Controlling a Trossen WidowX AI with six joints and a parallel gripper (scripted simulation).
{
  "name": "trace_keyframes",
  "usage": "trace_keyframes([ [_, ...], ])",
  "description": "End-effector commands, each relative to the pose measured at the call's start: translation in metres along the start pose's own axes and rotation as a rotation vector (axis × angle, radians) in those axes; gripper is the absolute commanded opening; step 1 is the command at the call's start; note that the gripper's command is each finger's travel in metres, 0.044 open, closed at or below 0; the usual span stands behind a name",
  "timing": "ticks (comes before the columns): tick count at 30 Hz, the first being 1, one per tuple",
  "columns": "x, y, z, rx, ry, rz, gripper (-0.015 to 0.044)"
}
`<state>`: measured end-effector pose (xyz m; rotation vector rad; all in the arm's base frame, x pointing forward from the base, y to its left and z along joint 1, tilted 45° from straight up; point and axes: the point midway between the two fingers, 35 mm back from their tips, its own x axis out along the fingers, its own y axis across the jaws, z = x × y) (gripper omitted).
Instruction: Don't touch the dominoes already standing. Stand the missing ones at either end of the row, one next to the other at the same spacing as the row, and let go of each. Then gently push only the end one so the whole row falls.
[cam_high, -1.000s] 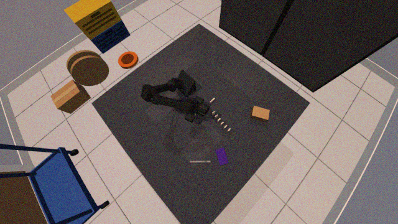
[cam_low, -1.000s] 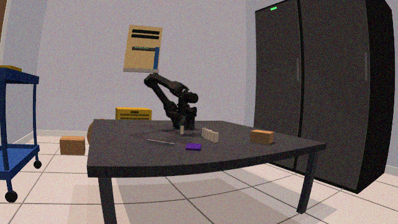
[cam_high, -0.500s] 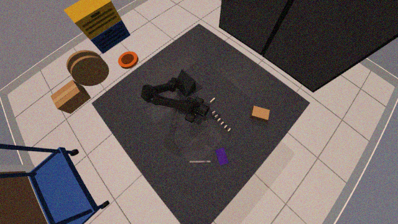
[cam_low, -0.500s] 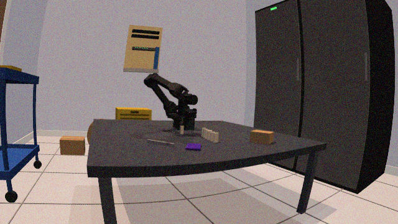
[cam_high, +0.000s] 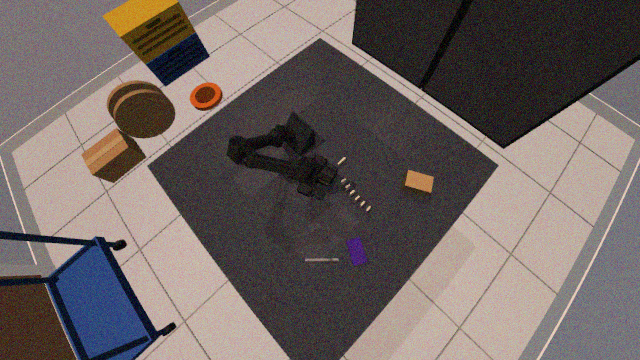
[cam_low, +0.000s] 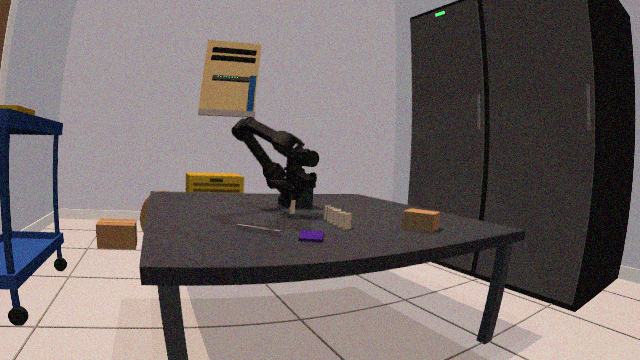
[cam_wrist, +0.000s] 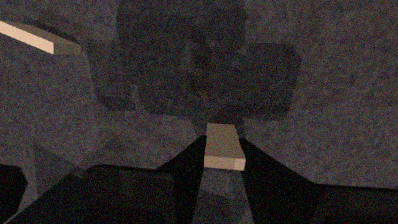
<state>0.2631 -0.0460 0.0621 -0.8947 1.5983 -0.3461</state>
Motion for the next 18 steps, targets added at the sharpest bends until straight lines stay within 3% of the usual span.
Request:
trace_keyframes([
  [1,-0.043,0.001,0.009,-0.001,-0.032,0.007,0.0107],
  [7,-0.125,0.002,-0.001,-0.009,-0.049,0.004,0.0107],
  [13,-0.127,0.003,0.0,0.0,-0.049,0.004,0.0107],
  [18,-0.132,0.031,0.043,0.233,-0.034,0.01,0.0107],
])
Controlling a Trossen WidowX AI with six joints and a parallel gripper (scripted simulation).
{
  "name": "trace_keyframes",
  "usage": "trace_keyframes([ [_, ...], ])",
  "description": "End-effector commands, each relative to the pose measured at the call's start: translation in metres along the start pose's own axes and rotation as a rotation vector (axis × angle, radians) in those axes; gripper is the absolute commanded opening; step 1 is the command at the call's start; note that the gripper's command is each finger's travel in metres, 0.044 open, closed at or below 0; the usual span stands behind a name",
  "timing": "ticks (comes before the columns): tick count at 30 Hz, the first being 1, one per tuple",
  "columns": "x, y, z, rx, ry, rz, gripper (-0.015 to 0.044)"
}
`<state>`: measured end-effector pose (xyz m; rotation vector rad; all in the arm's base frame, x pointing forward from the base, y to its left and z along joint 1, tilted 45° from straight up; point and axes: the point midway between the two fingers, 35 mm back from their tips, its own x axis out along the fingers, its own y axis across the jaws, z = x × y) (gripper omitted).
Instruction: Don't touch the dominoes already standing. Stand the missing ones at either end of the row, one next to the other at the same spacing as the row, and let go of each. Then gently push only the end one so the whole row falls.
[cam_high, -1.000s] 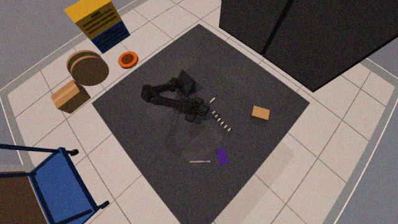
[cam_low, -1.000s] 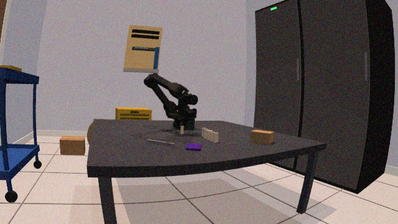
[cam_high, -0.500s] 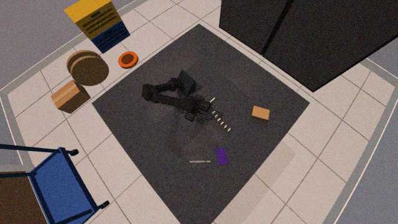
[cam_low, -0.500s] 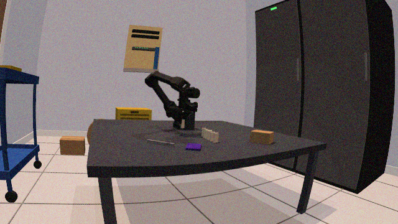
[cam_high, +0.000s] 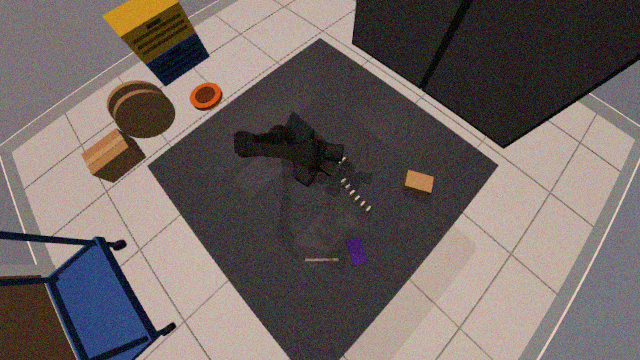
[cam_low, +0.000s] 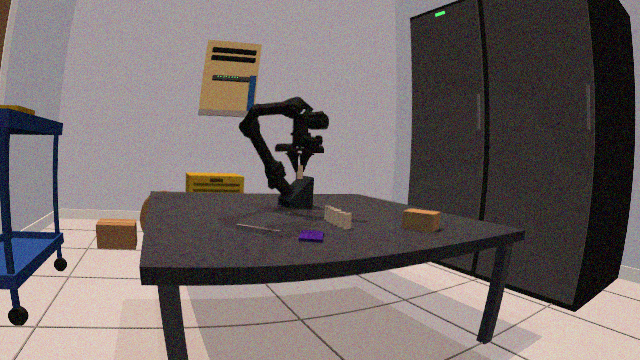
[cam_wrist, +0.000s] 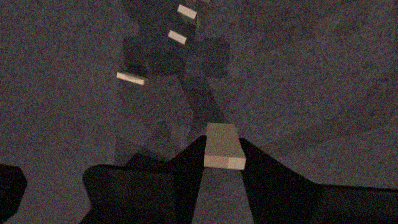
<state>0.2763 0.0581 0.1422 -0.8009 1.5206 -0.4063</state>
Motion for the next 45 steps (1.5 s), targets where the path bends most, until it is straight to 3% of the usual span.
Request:
trace_keyframes([
  [1,-0.001,0.032,0.03,0.169,0.017,-0.003,0.0107],
  [6,0.005,0.074,0.065,0.403,0.031,-0.011,0.0107],
  [16,0.008,0.076,0.066,0.412,0.031,-0.011,0.0107],
  [45,0.135,0.074,0.062,0.413,0.03,-0.015,0.0107],
])
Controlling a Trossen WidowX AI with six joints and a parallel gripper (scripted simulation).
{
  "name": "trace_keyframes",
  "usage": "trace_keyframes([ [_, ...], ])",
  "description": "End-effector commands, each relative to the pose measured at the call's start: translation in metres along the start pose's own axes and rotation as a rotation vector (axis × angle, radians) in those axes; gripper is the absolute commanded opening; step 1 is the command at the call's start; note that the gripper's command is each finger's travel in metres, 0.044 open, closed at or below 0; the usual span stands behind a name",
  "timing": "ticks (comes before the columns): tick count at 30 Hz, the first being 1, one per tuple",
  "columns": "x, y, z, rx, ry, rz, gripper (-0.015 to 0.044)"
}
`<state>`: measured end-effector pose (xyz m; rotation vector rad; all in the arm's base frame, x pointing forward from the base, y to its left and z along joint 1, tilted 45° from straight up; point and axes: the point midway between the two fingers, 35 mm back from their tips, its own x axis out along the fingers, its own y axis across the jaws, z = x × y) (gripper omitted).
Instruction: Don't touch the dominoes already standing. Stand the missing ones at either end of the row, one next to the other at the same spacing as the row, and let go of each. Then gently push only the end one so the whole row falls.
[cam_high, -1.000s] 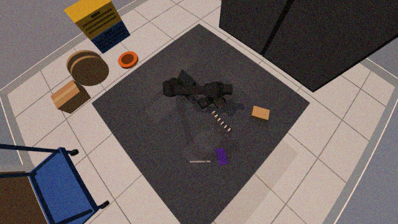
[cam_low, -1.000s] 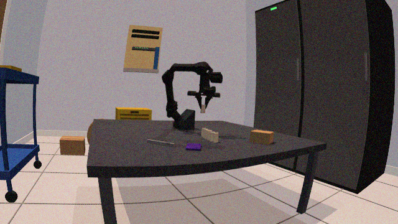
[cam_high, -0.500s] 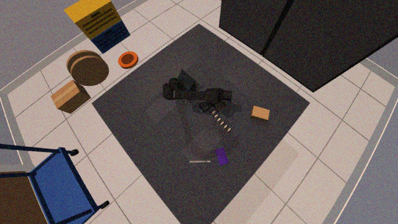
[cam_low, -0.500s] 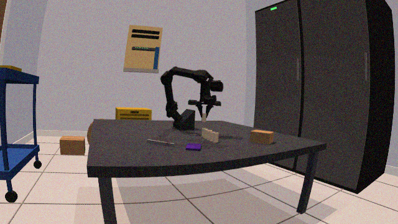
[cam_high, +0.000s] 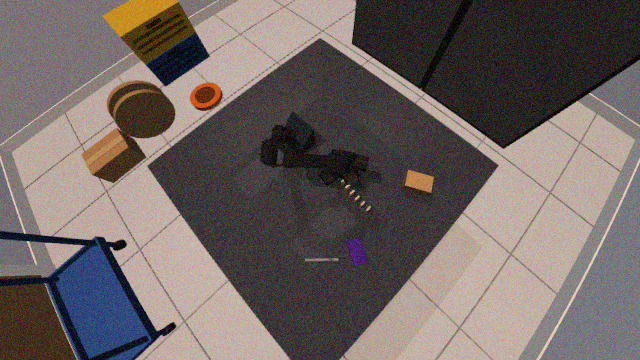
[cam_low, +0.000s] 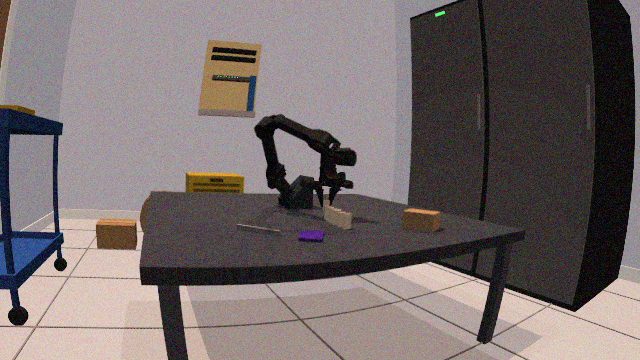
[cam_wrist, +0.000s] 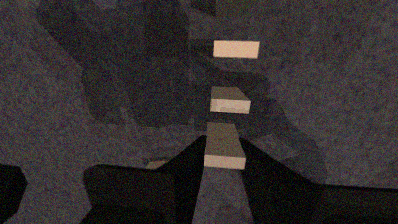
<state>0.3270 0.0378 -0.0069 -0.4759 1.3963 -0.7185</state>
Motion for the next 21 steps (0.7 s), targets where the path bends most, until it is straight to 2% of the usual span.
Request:
trace_keyframes([
  [1,0.0114,-0.0019,-0.002,-0.003,-0.003,-0.004,0.0107],
  [11,0.0114,-0.0019,-0.002,-0.003,-0.003,-0.004,0.0107],
  [21,0.0114,-0.0019,-0.002,-0.003,-0.003,-0.004,0.037],
])
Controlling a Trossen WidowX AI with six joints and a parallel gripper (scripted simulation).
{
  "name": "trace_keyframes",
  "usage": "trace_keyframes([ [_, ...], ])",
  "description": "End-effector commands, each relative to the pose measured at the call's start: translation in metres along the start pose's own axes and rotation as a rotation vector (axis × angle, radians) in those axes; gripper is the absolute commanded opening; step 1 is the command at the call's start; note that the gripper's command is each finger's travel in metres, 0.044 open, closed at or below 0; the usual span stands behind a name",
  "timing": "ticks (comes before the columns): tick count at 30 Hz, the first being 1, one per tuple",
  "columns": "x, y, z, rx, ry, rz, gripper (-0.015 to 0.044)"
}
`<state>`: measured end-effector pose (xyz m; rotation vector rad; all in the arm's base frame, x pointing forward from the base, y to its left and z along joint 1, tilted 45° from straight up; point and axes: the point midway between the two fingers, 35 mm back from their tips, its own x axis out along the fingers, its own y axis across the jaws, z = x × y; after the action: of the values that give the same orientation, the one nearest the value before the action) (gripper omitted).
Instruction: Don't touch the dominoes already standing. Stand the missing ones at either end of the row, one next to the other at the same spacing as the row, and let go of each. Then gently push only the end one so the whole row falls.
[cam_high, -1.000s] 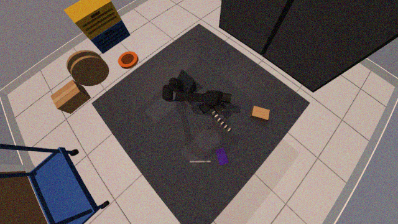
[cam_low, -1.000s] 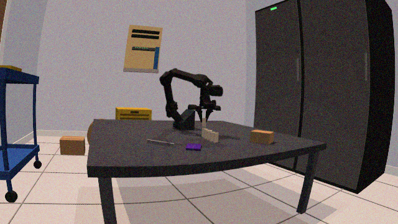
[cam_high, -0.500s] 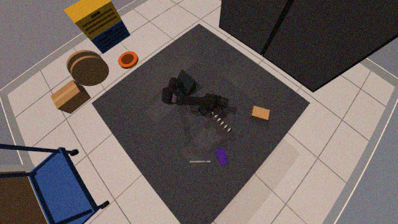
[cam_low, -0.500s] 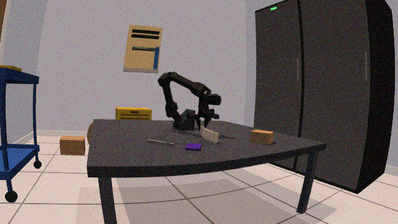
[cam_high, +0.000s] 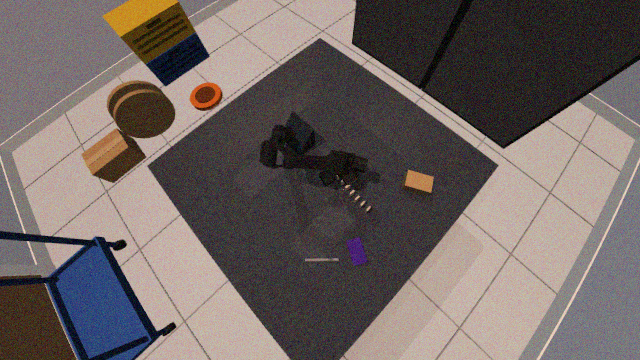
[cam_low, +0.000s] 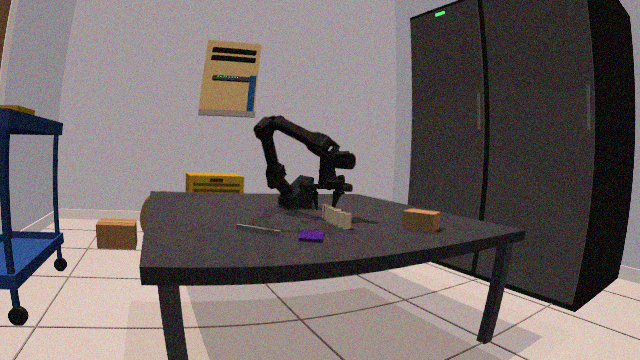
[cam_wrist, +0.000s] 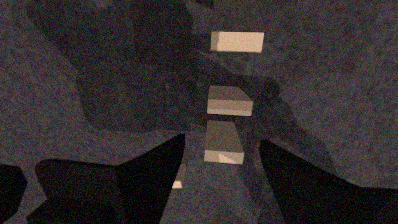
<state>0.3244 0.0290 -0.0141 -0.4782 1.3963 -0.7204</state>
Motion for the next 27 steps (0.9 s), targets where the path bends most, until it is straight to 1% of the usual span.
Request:
trace_keyframes([
  [1,0.0,0.0,0.001,-0.002,-0.003,-0.002,0.0396],
  [3,0.0,0.0,0.001,-0.002,-0.003,-0.002,0.044],
  [6,-0.002,0.0,0.001,-0.002,-0.003,-0.001,0.044],
  [7,-0.009,0.001,0.002,-0.003,-0.003,0.001,0.044],
  [14,-0.109,0.003,0.003,-0.002,0.001,0.006,0.044],
  [16,-0.128,0.001,0.0,-0.002,0.002,0.004,0.044],
  [20,-0.13,0.001,-0.001,-0.001,0.002,0.003,0.044],
  [22,-0.128,0.005,-0.002,-0.069,0.002,0.004,0.044],
  [27,-0.107,0.031,-0.018,-0.566,0.0,0.005,0.044],
])
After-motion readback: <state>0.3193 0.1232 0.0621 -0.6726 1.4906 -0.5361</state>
